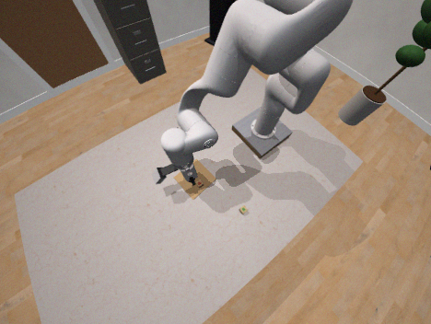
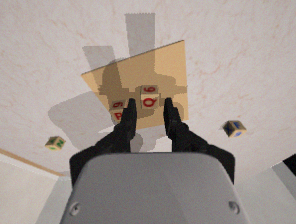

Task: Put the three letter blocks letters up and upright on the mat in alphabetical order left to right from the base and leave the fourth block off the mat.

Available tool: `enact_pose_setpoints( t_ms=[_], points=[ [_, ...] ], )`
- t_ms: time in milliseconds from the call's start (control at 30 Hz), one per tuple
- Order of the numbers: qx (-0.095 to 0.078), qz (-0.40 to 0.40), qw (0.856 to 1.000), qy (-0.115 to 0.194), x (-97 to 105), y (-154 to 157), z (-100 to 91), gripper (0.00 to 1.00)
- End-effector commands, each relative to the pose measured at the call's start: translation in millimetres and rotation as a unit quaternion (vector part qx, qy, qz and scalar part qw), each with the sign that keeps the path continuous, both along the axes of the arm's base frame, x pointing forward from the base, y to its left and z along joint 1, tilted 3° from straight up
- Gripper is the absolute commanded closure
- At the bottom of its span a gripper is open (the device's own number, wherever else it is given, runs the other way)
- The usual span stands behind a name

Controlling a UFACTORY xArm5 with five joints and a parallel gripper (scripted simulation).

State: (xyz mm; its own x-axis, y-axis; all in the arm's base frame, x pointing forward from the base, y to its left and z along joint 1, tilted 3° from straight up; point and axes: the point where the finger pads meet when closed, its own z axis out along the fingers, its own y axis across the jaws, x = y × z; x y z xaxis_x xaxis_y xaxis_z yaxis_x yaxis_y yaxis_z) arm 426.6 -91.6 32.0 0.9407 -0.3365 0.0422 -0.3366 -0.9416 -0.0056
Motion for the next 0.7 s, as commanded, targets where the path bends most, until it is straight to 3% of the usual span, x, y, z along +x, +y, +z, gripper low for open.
enact_pose_setpoints(
  t_ms=[0, 667],
  points=[
    [0.000, 0.000, 1.000, -0.002, 1, 0, 1.1, 0.58],
    [0.000, 0.000, 1.000, -0.002, 2, -1, -22.2, 0.58]
  ],
)
